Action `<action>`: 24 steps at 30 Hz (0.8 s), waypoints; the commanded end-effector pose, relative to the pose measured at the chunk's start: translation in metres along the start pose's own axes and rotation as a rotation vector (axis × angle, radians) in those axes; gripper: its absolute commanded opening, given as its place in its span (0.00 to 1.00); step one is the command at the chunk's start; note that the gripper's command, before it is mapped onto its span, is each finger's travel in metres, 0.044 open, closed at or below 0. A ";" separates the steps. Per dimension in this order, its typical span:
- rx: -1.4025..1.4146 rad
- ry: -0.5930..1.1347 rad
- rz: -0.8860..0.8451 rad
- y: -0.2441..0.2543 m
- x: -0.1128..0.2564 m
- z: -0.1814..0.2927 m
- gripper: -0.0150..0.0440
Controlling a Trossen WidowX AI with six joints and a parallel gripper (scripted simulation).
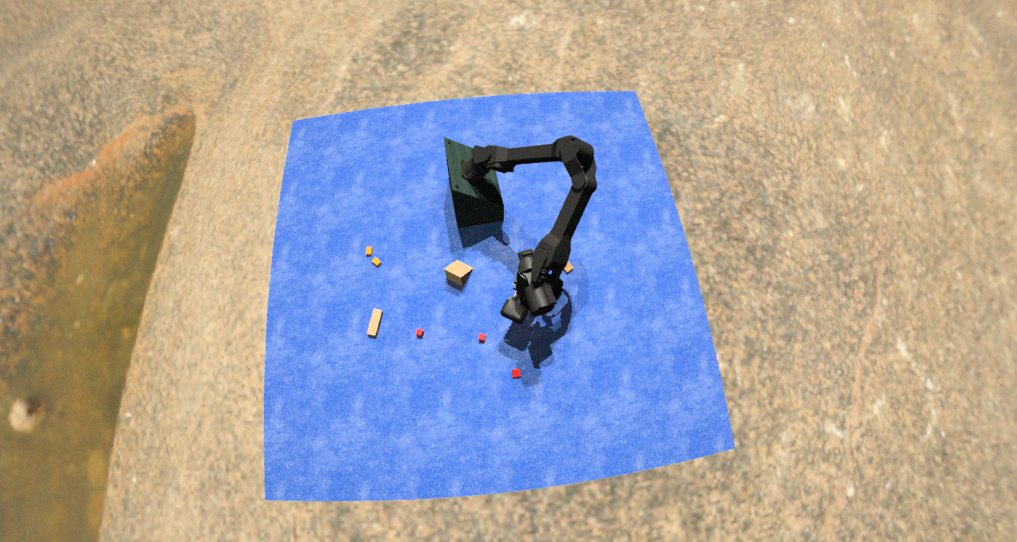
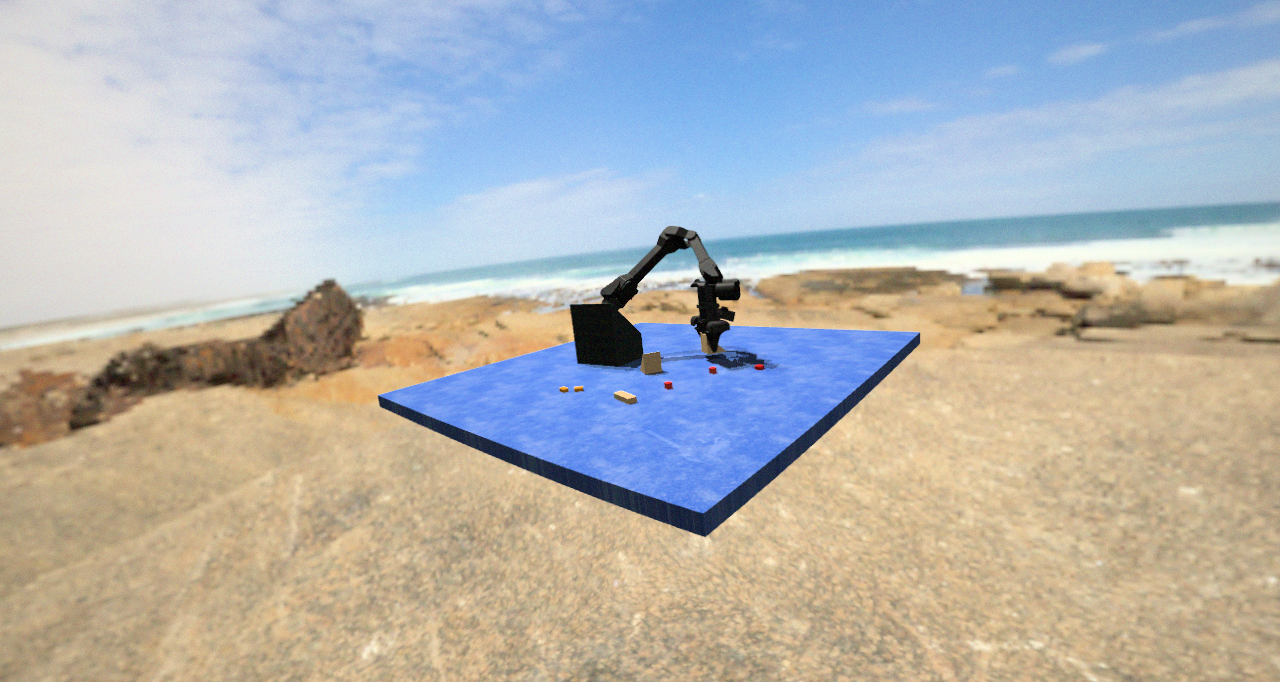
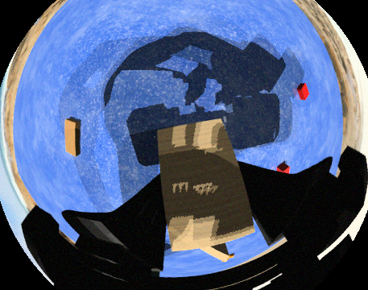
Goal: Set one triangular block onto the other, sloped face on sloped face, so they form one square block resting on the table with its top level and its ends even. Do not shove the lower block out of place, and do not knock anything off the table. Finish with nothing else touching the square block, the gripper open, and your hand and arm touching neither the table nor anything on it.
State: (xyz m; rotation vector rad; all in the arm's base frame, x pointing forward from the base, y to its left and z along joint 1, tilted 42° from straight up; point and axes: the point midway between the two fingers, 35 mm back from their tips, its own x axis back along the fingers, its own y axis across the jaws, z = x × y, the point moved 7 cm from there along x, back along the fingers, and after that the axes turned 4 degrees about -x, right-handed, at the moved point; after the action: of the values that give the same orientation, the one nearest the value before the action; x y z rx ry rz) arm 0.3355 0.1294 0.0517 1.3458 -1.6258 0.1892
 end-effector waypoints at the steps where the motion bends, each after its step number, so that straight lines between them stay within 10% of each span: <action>1: 0.102 0.000 0.006 0.001 0.001 0.000 0.25; 24: 0.704 -0.001 0.010 0.002 0.001 0.001 0.25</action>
State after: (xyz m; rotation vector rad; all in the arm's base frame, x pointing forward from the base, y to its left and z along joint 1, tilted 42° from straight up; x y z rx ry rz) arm 0.3342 0.1294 0.0519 1.8028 -1.6351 0.7500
